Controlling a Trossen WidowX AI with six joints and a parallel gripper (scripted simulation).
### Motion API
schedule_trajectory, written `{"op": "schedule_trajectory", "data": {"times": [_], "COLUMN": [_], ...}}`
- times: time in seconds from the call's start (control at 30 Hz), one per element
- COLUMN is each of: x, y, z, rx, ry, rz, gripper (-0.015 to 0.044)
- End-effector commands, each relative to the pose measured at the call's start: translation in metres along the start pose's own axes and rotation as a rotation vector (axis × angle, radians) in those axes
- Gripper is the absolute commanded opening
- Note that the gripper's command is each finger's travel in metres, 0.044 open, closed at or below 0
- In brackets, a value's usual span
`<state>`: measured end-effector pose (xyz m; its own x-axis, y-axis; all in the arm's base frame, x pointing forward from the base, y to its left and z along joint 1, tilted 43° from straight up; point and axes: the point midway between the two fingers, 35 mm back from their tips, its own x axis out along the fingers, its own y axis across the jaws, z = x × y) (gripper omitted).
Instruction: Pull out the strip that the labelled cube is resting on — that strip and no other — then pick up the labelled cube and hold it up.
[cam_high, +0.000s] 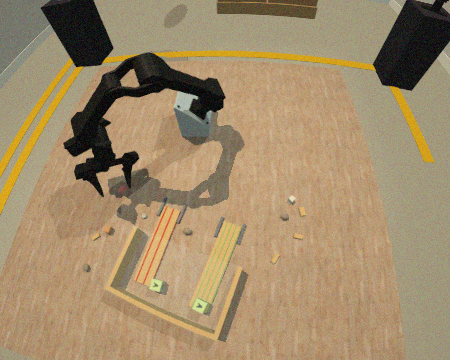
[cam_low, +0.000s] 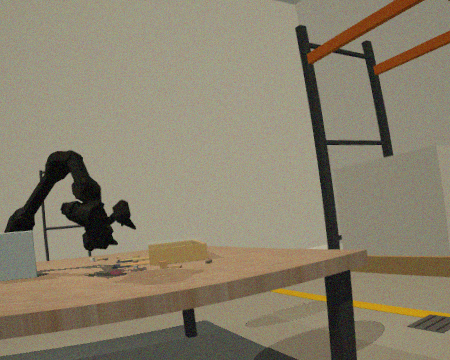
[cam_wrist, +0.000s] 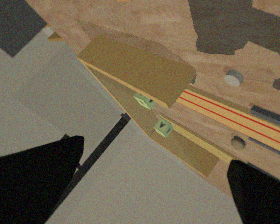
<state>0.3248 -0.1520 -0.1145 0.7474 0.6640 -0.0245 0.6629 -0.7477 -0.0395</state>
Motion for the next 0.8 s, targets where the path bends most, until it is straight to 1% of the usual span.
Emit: {"op": "schedule_trajectory", "data": {"times": [0.0,0.07,0.47,0.77], "x": [-0.001,-0.004,0.027,0.043], "y": [0.001,0.005,-0.018,-0.049], "z": [-0.001,-0.009,-0.106,-0.167], "rx": [-0.004,-0.05,-0.967,-1.655], "ry": [-0.008,-0.066,-0.219,-0.316], "rz": [-0.006,-0.049,-0.243,-0.327], "gripper": [0.04,0.04,0.04,0.04]}}
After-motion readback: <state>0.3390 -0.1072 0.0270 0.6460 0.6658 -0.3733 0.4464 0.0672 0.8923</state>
